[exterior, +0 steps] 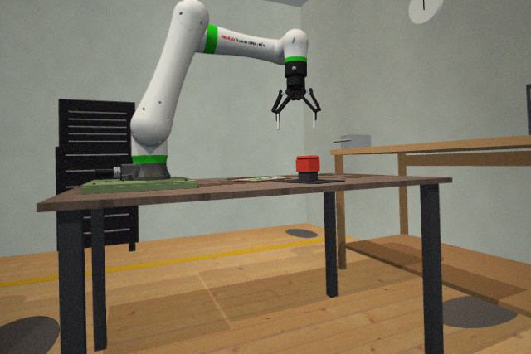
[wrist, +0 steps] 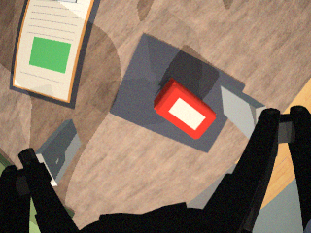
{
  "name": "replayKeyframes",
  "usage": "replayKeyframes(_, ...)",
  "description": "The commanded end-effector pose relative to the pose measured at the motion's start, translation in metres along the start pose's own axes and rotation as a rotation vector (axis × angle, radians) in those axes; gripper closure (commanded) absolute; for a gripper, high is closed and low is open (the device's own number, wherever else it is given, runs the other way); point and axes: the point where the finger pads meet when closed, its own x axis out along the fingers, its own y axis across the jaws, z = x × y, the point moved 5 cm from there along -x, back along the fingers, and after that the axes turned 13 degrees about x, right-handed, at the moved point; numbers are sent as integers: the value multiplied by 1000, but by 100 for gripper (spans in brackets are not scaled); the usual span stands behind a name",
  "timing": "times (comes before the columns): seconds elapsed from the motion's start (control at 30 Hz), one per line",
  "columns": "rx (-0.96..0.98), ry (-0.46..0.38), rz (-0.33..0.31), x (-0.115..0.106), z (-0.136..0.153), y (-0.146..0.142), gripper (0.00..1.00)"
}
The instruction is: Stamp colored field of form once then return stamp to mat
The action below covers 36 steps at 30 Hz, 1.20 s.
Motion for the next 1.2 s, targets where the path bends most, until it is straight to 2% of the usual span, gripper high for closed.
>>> replayKeyframes(0.0,279,-5,17,-1,-11,-23,0)
replayKeyframes(0.47,822,8,-20,1,-39,-107,0)
replayKeyframes(0.53,822,8,-20,1,-39,-107,0)
replayKeyframes(0.57,938,8,-29,1,-40,-112,0)
replayKeyframes(0.93,1365,2,-66,5,-47,-168,0)
replayKeyframes(1.03,1484,-2,-76,7,-47,-180,0)
replayKeyframes(1.1,1484,-2,-76,7,-47,-180,0)
replayKeyframes(1.13,1603,-6,-84,7,-47,-183,0)
replayKeyframes(1.17,1639,-8,-87,7,-47,-186,0)
